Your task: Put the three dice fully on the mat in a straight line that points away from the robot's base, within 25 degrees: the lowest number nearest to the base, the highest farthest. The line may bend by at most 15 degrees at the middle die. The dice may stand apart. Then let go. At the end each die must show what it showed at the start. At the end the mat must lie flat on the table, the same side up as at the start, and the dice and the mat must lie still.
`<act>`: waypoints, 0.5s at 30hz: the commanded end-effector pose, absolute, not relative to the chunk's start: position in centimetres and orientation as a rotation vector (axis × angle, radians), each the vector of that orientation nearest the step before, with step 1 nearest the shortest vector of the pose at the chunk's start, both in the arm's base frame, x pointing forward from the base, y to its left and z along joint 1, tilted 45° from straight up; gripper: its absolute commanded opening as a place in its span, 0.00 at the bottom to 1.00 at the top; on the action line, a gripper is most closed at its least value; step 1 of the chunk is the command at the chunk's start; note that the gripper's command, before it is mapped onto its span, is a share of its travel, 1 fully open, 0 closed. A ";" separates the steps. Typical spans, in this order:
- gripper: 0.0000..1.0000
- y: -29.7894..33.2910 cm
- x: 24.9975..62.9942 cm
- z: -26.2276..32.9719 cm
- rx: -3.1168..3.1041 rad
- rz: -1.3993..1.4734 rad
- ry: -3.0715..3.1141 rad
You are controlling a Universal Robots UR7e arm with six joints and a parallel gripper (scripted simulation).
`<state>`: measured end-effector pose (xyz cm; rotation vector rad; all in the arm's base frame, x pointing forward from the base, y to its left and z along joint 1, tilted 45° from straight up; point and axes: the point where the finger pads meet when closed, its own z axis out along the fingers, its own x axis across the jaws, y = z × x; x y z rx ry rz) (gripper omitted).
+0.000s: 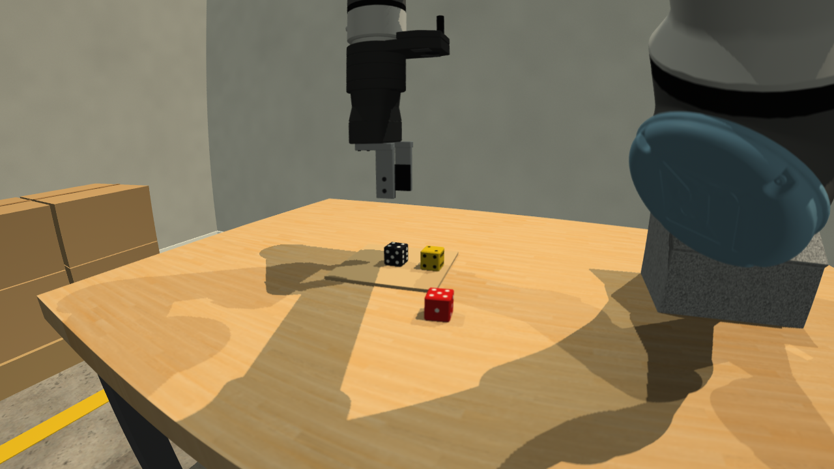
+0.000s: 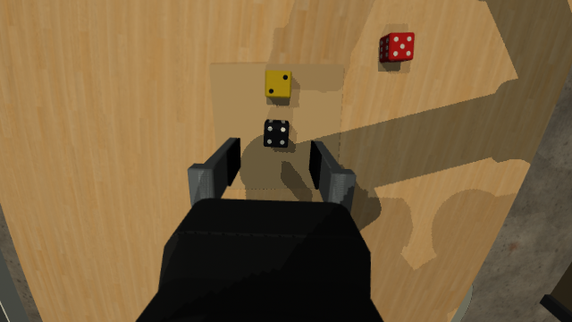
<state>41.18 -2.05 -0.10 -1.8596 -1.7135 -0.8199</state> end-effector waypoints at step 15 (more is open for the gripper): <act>1.00 -2.1 41.2 0.0 -1.865 -0.819 -1.709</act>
